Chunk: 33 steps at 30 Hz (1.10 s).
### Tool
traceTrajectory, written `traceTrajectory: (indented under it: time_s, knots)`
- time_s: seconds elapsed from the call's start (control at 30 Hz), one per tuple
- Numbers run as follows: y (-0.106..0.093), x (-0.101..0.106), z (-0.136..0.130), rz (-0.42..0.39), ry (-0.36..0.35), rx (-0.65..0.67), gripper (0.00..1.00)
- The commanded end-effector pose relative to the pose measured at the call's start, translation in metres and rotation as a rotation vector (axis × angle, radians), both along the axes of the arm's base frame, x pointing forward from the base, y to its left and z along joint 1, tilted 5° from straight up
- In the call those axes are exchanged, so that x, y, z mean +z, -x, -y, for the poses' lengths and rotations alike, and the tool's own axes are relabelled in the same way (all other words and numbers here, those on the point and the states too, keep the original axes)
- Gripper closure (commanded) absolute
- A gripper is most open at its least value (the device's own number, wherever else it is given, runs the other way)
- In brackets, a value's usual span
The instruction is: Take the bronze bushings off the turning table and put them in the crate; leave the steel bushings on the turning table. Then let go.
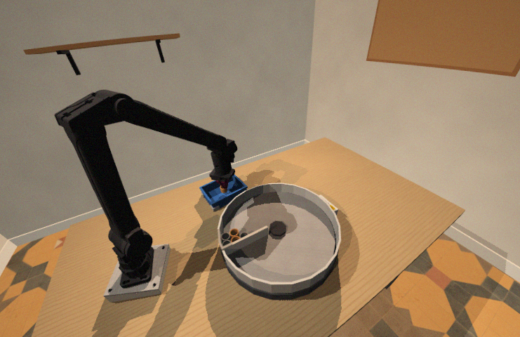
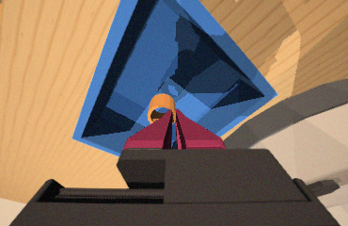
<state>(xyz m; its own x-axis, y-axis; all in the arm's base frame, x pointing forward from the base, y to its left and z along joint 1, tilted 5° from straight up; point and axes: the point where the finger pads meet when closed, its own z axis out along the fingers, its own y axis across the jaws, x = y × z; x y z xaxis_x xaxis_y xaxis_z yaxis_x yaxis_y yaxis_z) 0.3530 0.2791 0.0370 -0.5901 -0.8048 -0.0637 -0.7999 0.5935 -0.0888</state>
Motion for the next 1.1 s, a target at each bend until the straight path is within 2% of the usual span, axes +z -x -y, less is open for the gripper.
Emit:
traceTrajectory:
  time_s: [0.0, 1.07]
  knots:
    - [-0.0018, -0.012, 0.0065, -0.008, 0.007, 0.001, 1.0]
    - [-0.0009, -0.0159, 0.0069, -0.012, 0.01, 0.002, 1.0]
